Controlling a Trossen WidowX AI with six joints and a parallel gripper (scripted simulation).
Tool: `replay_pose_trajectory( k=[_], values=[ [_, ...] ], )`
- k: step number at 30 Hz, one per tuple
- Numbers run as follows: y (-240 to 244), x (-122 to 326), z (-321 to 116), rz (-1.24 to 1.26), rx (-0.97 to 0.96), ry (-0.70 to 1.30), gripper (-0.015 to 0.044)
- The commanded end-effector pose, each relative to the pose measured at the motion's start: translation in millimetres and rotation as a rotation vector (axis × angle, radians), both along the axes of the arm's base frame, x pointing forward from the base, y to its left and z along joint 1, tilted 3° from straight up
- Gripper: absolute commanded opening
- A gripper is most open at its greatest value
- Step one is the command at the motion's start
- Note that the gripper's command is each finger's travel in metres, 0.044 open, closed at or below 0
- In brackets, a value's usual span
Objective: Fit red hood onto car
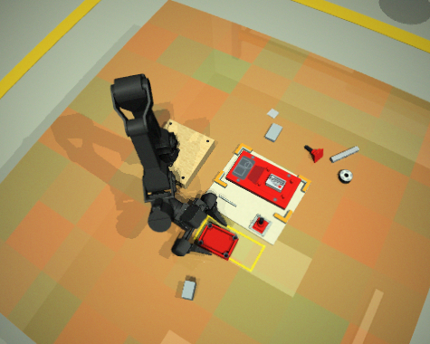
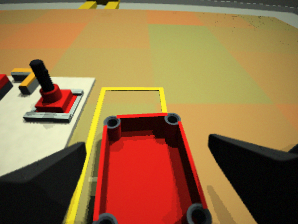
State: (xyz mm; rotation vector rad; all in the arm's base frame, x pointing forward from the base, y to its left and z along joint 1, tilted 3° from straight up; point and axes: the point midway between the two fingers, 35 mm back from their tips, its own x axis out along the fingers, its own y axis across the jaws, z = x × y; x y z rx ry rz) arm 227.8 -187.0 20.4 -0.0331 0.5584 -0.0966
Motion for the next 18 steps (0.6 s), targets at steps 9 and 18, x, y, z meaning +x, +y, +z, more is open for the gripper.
replay_pose_trajectory(
  k=[9, 18],
  values=[
    [1.3, -0.4, -5.7, 0.006, 0.002, -0.001, 0.044],
    [1.0, -0.6, -10.1, 0.006, 0.002, -0.001, 0.044]
  ],
)
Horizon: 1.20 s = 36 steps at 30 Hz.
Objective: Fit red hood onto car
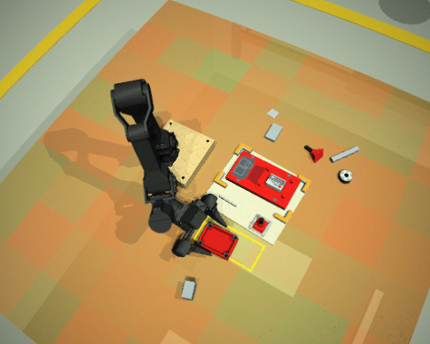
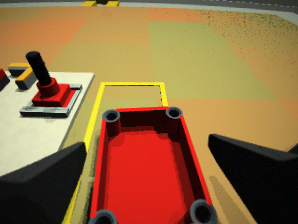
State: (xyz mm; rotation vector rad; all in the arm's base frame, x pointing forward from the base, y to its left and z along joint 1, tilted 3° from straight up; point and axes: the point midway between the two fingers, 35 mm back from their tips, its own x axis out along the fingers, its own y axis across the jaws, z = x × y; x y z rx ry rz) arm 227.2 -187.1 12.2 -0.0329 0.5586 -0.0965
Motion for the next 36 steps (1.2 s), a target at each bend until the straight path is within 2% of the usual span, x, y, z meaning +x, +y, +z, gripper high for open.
replay_pose_trajectory(
  k=[1, 27, 30, 36],
  values=[
    [0.9, 0.0, -2.4, 0.006, 0.002, -0.001, 0.044],
    [0.8, -0.8, -15.2, 0.006, 0.002, -0.001, 0.044],
    [-0.3, -0.8, -13.3, 0.0, 0.0, 0.0, 0.0361],
    [-0.3, -0.8, -13.3, 0.0, 0.0, 0.0, 0.0321]
  ],
)
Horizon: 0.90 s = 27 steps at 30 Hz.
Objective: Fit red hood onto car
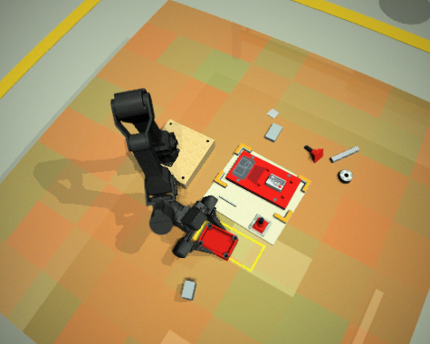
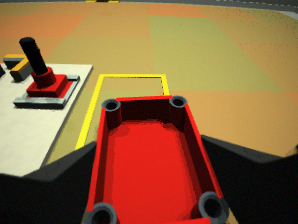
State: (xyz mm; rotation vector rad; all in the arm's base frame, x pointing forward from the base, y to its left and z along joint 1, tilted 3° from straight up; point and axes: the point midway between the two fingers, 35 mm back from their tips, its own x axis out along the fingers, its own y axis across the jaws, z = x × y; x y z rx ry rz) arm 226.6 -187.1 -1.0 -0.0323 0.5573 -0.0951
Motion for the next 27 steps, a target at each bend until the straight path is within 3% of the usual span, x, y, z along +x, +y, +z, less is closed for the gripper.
replay_pose_trajectory(
  k=[1, 4, 15, 27],
  values=[
    [-0.3, -0.1, -0.1, -0.001, -0.001, 0.002, 0.0315],
    [-0.3, -0.1, -0.1, -0.001, -0.001, 0.002, 0.0295],
    [-2.4, 2.2, 14.0, -0.001, -0.001, 0.001, 0.0006],
    [-3.0, 4.1, 35.6, -0.001, -0.001, 0.0, 0.0]
  ],
)
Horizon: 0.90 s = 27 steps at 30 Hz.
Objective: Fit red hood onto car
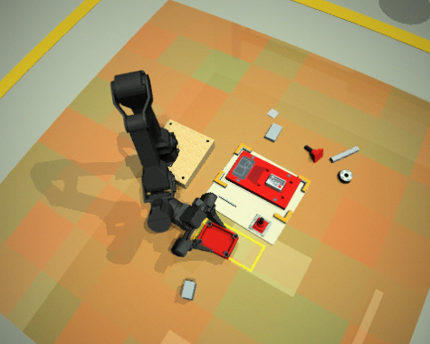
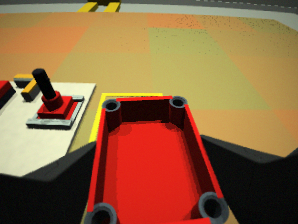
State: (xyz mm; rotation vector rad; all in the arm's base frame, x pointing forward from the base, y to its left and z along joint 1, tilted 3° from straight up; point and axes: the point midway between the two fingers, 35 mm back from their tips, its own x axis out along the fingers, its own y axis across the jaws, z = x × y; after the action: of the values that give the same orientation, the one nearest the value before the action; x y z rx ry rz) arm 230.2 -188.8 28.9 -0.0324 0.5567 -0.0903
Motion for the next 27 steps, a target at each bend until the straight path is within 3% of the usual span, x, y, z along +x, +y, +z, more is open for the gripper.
replay_pose_trajectory(
  k=[1, 27],
  values=[
    [-1.2, 0.6, 7.6, -0.005, -0.002, 0.0, 0.0],
    [4.9, -0.3, 43.1, -0.025, 0.031, -0.005, 0.0]
  ],
)
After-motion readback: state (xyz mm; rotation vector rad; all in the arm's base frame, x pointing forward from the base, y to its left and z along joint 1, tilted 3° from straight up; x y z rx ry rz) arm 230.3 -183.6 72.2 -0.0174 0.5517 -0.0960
